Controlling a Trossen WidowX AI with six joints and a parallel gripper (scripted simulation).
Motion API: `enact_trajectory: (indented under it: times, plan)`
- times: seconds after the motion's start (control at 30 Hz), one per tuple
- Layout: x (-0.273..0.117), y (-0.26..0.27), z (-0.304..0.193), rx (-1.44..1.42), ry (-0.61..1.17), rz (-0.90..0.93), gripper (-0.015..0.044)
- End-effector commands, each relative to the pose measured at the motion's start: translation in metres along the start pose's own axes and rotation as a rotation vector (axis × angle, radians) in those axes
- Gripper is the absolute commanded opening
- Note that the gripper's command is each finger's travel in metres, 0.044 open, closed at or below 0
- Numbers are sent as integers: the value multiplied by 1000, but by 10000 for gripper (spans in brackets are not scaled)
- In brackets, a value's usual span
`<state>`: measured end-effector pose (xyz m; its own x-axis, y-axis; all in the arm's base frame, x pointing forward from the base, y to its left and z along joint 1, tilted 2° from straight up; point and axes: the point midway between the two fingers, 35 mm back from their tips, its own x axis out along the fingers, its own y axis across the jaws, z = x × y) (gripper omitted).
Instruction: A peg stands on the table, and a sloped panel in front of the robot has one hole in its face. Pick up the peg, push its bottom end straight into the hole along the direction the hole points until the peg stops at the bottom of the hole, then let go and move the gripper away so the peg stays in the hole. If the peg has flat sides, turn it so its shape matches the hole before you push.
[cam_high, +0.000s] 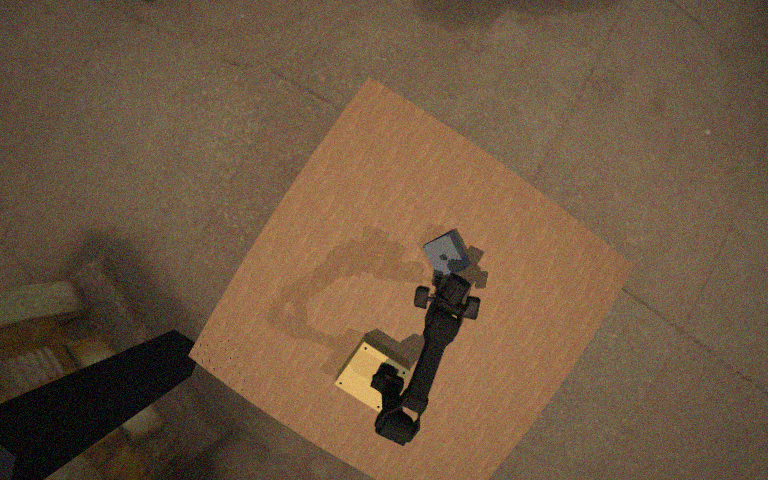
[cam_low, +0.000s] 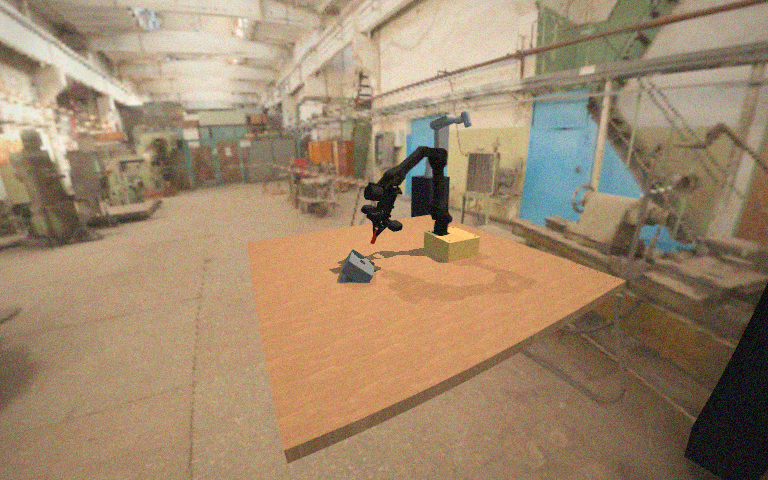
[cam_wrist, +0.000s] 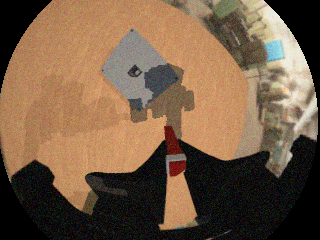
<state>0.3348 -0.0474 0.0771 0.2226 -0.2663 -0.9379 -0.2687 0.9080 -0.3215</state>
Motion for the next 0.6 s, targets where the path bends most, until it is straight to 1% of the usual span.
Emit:
enact_trajectory:
  times: [0.0, 0.57]
  plan:
    - [-1, 2, 3, 38, -7, -11, 0]
    - [-6, 11, 13, 167, -39, -35, 0]
